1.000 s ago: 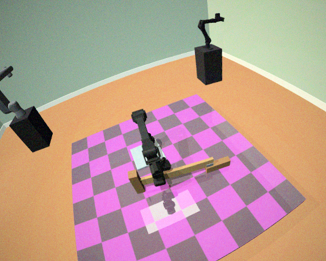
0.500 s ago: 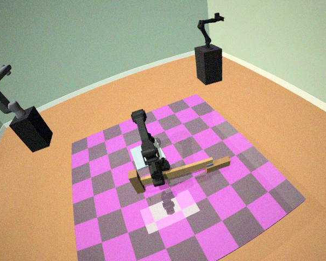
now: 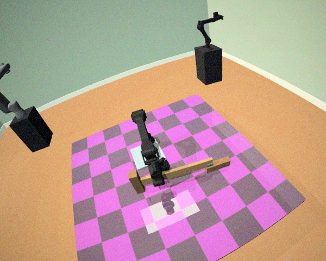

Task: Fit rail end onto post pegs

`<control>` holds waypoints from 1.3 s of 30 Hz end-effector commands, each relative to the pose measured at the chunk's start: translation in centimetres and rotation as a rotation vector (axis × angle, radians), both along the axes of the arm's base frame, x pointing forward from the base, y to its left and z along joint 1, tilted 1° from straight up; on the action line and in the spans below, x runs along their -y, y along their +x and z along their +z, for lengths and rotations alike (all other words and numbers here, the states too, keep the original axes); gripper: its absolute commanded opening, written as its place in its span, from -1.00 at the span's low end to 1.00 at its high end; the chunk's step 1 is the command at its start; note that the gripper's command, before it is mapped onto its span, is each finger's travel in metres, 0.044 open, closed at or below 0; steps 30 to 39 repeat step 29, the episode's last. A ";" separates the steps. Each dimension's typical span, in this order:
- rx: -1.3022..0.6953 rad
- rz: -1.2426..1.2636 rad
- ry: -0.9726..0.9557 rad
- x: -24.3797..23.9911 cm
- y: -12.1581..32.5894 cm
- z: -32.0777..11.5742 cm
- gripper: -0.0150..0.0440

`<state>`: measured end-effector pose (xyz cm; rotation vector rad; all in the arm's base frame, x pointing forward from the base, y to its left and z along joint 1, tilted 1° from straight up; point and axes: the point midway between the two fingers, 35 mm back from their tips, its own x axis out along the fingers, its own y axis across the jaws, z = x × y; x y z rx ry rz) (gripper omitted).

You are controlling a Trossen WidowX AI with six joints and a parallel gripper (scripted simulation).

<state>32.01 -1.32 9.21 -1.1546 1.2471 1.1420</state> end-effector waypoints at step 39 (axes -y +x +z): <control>0.002 0.002 0.002 -3.0 0.2 3.0 1.00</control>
